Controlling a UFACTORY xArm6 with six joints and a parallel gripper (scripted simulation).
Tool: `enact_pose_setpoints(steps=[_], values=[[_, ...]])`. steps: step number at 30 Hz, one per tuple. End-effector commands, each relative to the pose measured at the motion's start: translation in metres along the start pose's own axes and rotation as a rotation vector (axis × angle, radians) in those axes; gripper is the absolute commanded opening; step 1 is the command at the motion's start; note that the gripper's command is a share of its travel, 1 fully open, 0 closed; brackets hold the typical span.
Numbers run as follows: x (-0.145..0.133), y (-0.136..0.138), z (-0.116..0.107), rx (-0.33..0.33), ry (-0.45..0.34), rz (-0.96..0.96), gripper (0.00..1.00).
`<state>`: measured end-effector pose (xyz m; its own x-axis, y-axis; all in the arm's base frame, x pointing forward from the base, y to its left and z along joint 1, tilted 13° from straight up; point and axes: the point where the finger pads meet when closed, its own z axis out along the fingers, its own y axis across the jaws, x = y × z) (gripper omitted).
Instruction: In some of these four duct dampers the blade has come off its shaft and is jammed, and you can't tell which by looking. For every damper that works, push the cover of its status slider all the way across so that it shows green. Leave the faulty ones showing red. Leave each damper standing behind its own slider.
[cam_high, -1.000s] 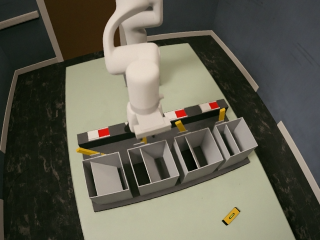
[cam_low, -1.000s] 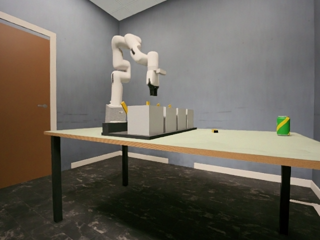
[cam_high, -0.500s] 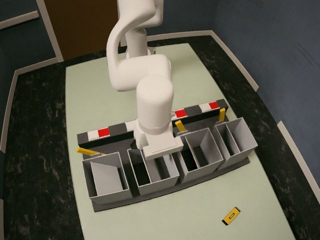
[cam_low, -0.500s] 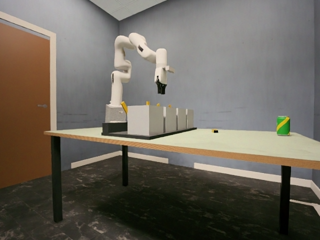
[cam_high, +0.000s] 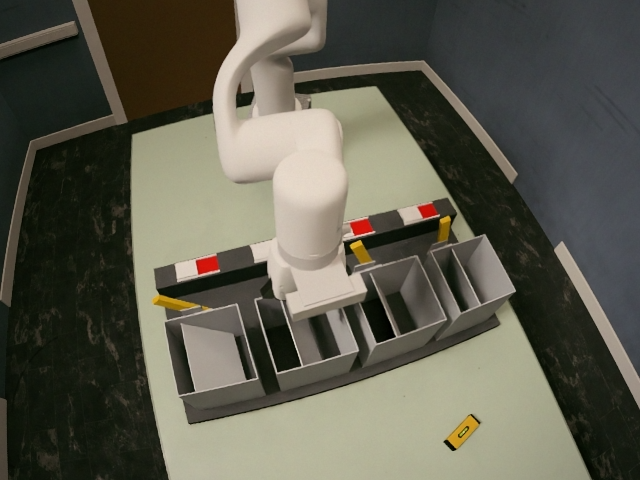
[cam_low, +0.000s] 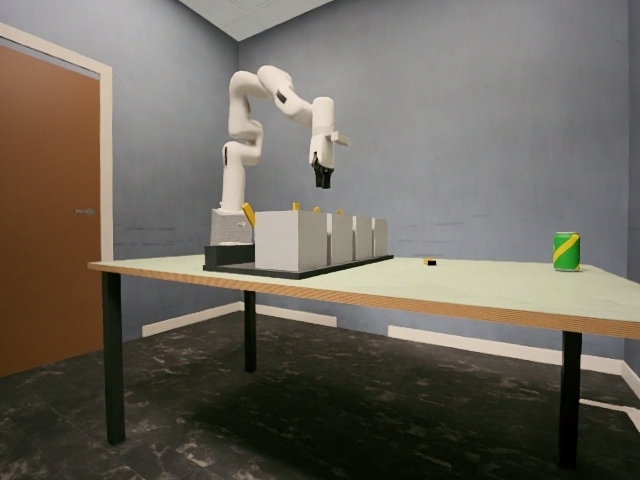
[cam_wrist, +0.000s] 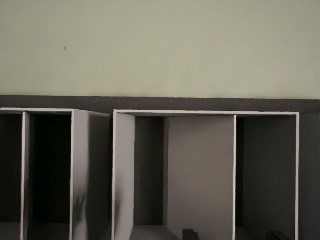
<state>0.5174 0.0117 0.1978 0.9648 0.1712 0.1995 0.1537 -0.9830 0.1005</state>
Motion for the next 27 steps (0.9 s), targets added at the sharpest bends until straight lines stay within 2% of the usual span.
enact_pose_setpoints(steps=[1,27], values=[[0.0015,0.0002,-0.0018,-0.001,0.005,0.000,0.39],[0.0015,0.0002,-0.0018,-0.001,0.005,0.000,0.39]])
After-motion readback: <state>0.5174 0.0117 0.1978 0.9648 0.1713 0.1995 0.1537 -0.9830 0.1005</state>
